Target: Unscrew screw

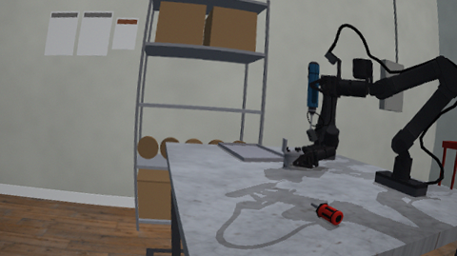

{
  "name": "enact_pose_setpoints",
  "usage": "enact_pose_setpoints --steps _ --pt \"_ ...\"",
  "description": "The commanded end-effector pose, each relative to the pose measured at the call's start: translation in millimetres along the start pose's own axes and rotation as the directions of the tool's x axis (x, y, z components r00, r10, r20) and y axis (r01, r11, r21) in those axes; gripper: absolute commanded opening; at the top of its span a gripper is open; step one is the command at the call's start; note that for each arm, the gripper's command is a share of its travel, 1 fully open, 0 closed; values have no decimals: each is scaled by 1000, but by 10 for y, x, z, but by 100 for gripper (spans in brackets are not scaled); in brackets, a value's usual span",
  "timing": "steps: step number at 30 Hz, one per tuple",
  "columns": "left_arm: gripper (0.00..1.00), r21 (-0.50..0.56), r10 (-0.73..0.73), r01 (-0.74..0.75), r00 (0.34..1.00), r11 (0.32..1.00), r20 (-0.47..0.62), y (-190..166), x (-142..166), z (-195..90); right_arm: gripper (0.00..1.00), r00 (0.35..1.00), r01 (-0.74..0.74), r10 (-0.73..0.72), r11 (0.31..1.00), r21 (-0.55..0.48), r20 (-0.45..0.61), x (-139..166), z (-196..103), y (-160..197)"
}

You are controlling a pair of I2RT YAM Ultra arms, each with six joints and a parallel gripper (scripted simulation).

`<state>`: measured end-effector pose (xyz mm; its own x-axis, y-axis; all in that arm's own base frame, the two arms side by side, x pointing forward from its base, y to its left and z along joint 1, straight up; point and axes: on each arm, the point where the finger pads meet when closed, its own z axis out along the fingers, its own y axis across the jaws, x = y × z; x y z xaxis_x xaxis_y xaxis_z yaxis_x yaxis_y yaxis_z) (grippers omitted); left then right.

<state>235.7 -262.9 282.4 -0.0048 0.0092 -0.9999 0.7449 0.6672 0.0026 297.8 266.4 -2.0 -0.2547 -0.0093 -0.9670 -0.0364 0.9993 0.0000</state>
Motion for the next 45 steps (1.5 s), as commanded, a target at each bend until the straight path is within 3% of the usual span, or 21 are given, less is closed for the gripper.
enact_pose_setpoints --steps 1,13,14,45 --pt "42 -7 -8 10 987 1000 159 17 -507 -74 59 1000 -10 10 1000 -1 5 -32 2 11" --pt "42 -7 -7 9 987 1000 159 16 -518 -80 59 1000 -10 10 1000 -1 5 -32 2 11" --pt "42 -7 -7 8 992 1000 123 16 -399 9 59 1000 -10 10 1000 -1 5 -32 2 11" --pt "42 -7 -7 8 992 1000 124 22 -399 301 59 1000 -10 10 1000 -1 5 -32 2 11"
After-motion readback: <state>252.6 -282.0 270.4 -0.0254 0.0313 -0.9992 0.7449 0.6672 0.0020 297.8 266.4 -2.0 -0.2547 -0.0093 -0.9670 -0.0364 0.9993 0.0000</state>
